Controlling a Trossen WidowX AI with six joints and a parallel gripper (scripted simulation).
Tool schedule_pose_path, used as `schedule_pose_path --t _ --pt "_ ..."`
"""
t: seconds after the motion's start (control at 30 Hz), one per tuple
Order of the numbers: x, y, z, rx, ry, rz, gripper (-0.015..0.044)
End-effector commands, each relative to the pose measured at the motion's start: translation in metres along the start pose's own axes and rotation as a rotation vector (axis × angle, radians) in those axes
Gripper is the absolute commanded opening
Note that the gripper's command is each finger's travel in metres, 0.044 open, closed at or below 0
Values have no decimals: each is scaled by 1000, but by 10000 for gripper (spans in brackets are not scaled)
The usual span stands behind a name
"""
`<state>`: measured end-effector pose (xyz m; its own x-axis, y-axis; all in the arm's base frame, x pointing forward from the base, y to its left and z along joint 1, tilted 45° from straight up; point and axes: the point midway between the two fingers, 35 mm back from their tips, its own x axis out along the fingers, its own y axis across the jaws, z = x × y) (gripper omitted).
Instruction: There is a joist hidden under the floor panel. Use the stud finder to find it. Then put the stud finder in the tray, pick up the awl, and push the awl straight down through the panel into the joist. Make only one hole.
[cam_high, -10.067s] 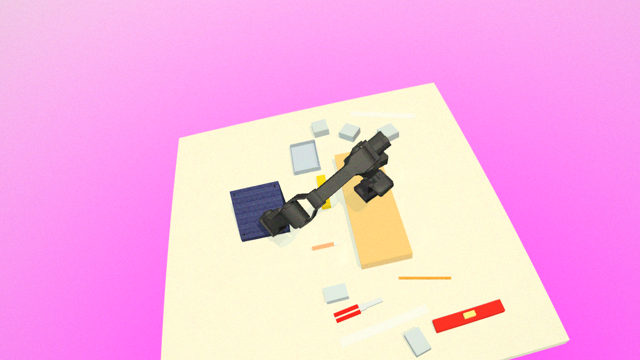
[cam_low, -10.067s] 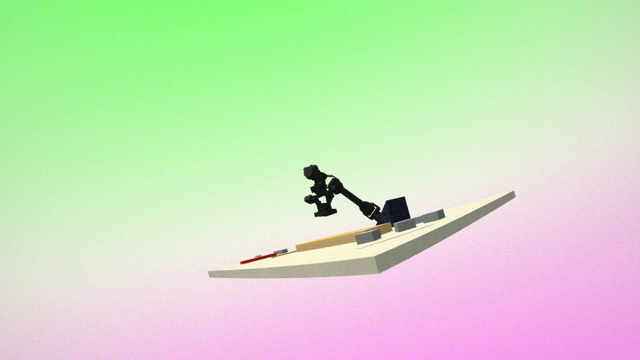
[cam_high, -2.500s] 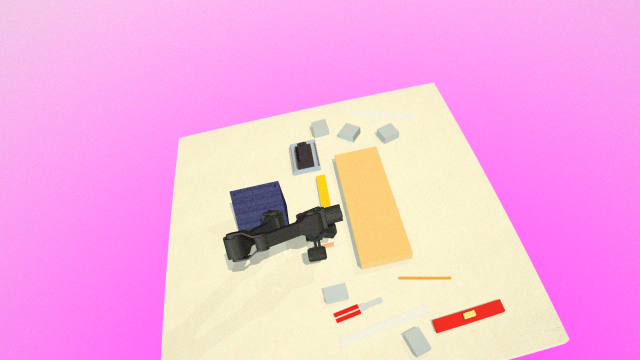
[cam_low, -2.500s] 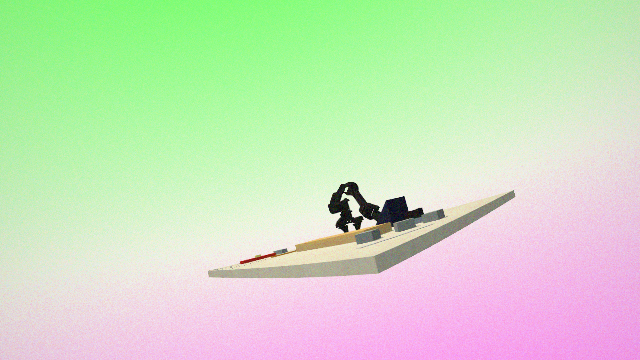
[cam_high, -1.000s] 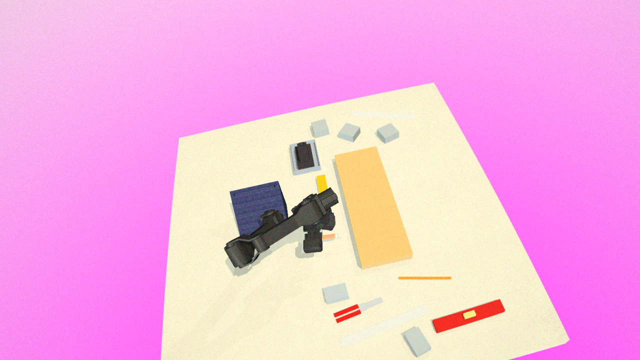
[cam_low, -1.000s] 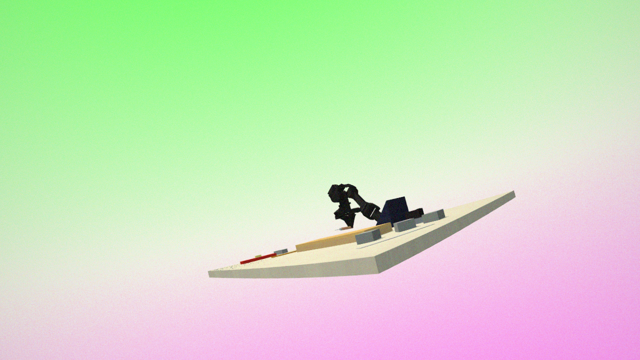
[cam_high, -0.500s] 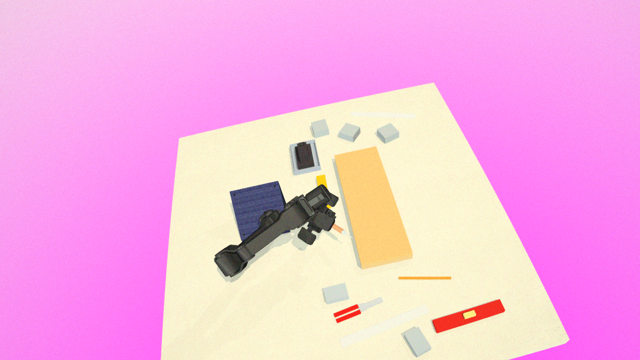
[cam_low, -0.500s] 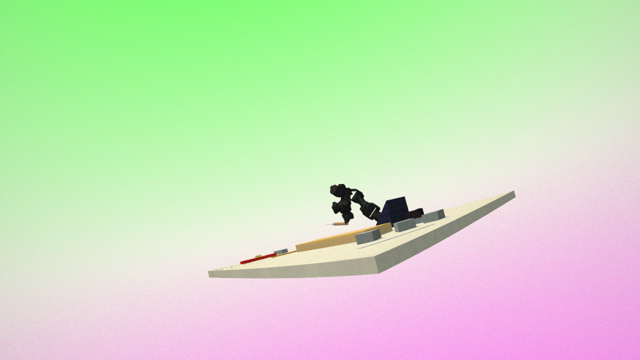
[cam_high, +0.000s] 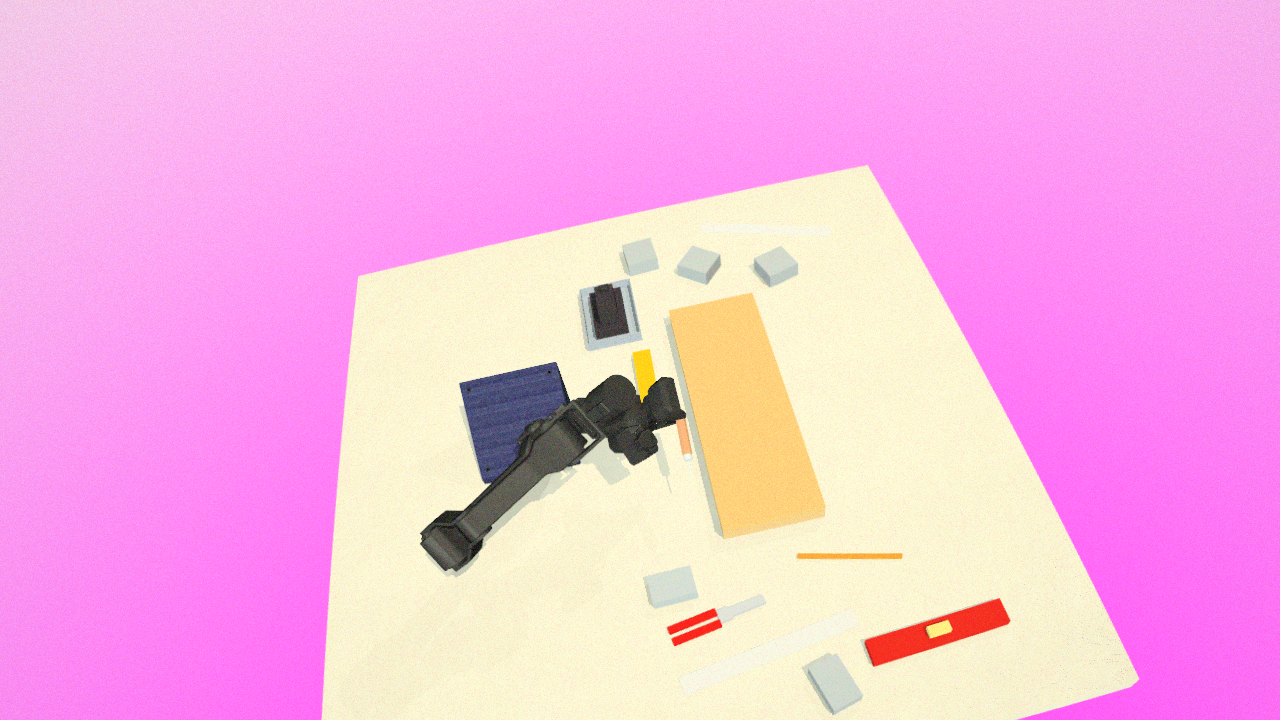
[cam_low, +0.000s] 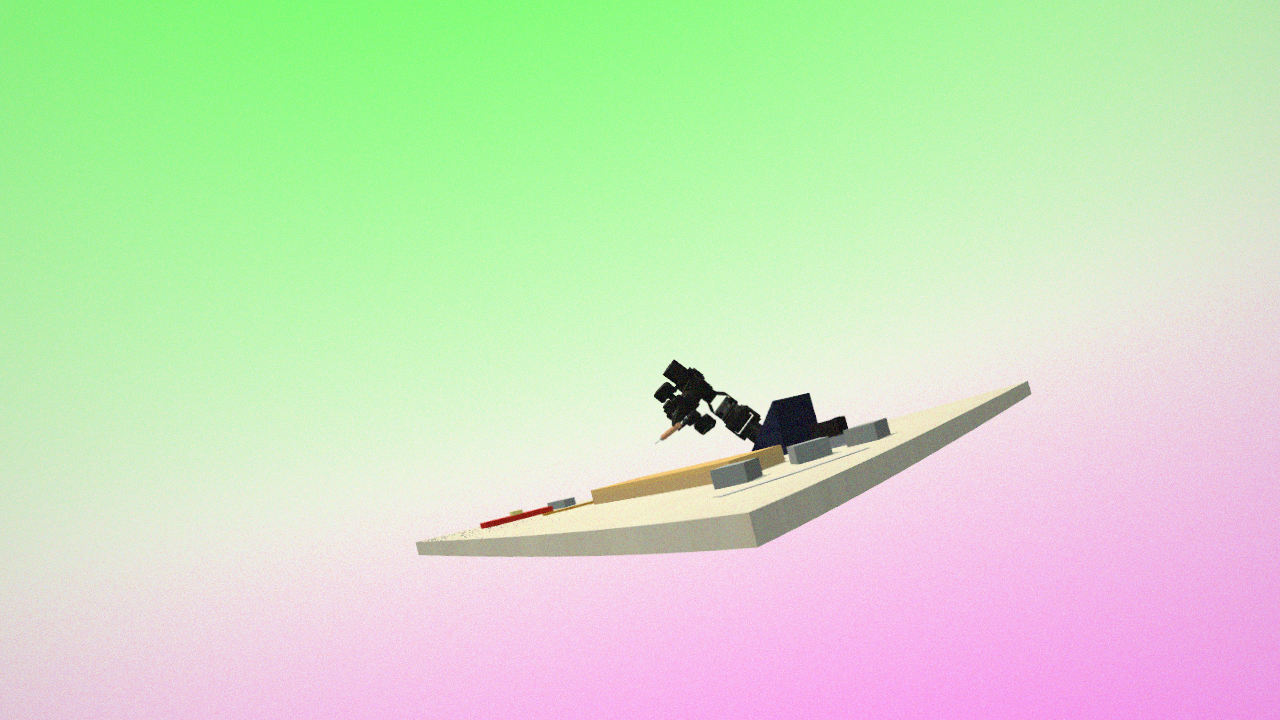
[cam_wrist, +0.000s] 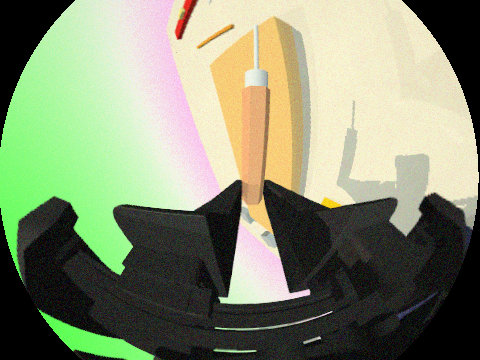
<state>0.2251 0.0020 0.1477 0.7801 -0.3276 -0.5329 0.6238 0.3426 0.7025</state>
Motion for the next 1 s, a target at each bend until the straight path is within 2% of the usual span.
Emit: schedule_pose_path --t 0.0,0.27,0.57,0.6,0.97 --pt "-9 19 -4 238 46 142 0" --pt "-31 50 -4 666 175 368 0" --pt "-66 77 4 1141 412 580 0" --pt "-51 69 1 960 299 502 0" --pt "-42 87 -23 846 382 396 0"
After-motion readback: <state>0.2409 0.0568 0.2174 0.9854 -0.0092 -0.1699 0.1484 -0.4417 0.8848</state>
